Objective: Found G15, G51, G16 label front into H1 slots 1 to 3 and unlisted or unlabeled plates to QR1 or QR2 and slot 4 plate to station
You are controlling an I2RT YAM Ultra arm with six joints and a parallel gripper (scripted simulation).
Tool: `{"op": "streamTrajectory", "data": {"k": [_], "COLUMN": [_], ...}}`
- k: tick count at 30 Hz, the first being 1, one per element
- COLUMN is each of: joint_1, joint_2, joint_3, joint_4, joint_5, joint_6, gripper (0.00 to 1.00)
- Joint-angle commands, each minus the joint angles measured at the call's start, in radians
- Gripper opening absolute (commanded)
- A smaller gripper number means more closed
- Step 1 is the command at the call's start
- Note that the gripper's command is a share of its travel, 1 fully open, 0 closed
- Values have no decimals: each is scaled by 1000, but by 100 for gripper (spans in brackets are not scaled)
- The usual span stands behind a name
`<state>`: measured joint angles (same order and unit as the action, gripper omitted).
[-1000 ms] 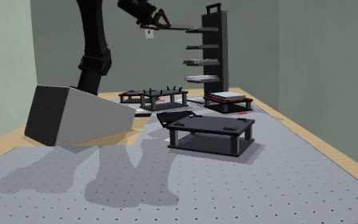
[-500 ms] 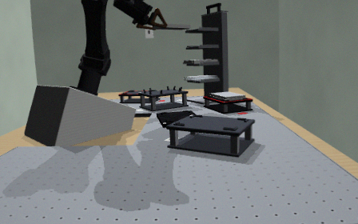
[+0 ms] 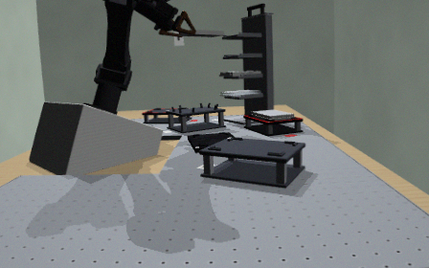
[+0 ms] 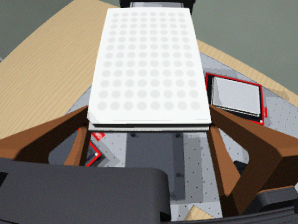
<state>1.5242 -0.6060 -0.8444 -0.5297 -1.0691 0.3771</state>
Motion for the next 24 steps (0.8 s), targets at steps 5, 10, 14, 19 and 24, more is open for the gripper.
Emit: {"op": "streamTrajectory", "data": {"k": [5, 10, 14, 19, 24], "joint_1": [72, 107, 154, 214, 263], "joint_2": [10, 11, 8, -4, -24], "joint_3": [1, 3, 1, -7, -21], "joint_4": [-67, -97, -148, -236, -335], "joint_5": [-100, -132, -175, -229, -270], "joint_6": [69, 102, 158, 253, 361], "gripper": [86, 86, 86, 86, 86]}}
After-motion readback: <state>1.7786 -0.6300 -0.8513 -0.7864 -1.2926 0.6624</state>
